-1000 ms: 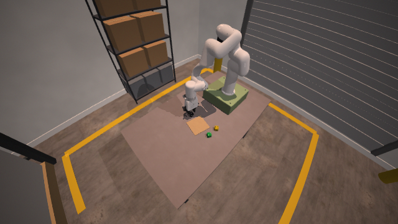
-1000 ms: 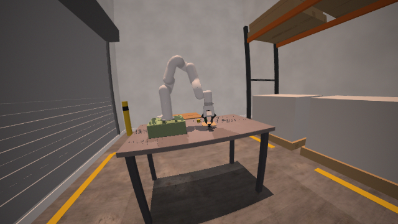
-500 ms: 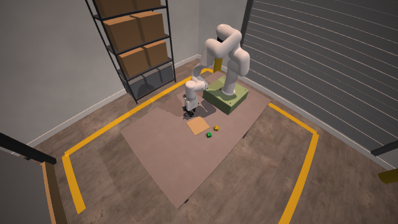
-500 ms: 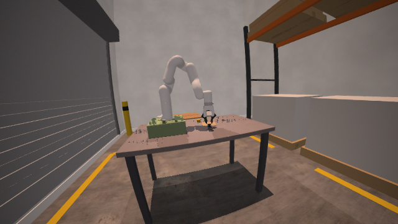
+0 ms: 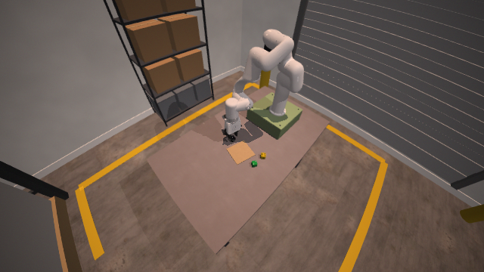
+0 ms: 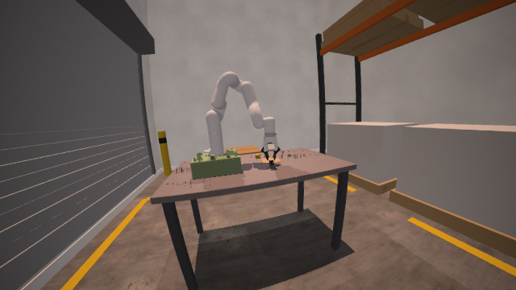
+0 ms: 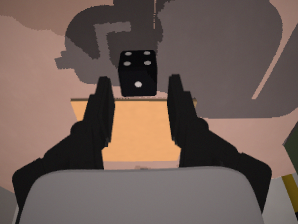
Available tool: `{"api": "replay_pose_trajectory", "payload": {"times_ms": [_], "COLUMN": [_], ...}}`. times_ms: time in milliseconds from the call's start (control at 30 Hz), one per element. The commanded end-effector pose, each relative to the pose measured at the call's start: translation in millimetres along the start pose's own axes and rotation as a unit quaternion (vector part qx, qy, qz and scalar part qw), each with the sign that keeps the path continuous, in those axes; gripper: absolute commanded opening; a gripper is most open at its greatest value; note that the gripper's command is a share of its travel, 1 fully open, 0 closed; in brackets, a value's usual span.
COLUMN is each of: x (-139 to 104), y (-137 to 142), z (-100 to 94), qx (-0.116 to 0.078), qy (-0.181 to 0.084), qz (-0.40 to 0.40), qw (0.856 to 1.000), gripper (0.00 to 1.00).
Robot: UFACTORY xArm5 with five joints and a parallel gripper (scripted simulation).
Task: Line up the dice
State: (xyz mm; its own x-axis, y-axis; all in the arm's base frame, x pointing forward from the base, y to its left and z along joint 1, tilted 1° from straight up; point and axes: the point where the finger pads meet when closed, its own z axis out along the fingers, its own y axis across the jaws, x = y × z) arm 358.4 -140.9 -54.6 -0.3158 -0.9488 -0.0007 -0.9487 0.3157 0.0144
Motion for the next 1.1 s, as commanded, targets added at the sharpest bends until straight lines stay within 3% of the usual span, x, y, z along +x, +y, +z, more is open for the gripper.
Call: {"api": "replay_pose_trajectory", "payload": {"times_ms": [0,733,1067], "x": [0.1,0.1,0.1], "y": [-1.3,-1.3,-1.1], "z": [-0.9,-0.6,8.3], "qx": [0.002,0.002,0.002], "qy": [0.0,0.0,0.0], "qz": [0.0,0.0,0.0], "qw": [1.0,1.0,1.0], "gripper": [0.47,0.47,0.47]}}
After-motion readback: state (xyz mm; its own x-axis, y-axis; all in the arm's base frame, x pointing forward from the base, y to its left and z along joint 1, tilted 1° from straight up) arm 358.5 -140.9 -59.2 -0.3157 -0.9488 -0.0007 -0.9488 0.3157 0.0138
